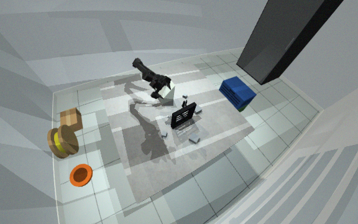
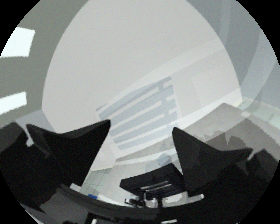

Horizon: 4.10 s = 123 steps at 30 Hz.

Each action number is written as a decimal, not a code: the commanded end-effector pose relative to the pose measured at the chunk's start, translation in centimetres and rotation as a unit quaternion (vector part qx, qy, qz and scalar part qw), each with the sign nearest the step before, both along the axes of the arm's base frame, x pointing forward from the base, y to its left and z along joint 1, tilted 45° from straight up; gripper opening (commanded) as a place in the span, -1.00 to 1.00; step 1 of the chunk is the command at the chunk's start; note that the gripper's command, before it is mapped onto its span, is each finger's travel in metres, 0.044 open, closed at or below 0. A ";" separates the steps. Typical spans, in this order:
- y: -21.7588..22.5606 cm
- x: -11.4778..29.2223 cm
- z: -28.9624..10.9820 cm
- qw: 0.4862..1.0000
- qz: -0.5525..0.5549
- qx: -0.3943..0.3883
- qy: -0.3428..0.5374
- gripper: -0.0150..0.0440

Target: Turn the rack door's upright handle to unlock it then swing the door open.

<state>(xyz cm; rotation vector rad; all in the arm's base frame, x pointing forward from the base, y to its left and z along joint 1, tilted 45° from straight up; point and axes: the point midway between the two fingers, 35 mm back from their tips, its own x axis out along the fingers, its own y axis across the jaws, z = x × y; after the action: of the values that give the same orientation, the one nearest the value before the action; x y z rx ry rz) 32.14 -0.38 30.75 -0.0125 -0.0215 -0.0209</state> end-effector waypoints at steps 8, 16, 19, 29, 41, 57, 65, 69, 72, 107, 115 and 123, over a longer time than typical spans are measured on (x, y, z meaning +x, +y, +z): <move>0.4 2.1 -2.9 0.996 -0.011 0.025 0.084 0.49; 1.3 4.0 -6.5 0.982 -0.027 0.034 0.182 0.49; 1.7 4.6 -7.8 0.975 -0.034 0.032 0.217 0.49; 2.4 5.5 -12.3 0.939 -0.069 0.030 0.335 0.49; 3.2 5.5 -17.1 0.880 -0.120 0.004 0.460 0.49; 3.9 4.0 -21.9 0.781 -0.195 -0.072 0.589 0.49; 4.2 3.1 -23.6 0.727 -0.232 -0.125 0.634 0.49; 4.3 2.6 -24.2 0.699 -0.249 -0.155 0.652 0.49; 4.4 2.3 -24.6 0.678 -0.261 -0.179 0.664 0.49; 1.8 1.7 -28.2 0.632 -0.286 -0.233 0.682 0.49; 0.9 1.6 -29.1 0.632 -0.286 -0.233 0.682 0.49; 0.0 1.4 -30.0 0.632 -0.287 -0.234 0.681 0.49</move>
<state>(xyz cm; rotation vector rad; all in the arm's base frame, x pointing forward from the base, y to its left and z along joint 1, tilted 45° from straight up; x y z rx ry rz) 33.68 -0.11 1.05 -0.5581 1.5411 -0.6573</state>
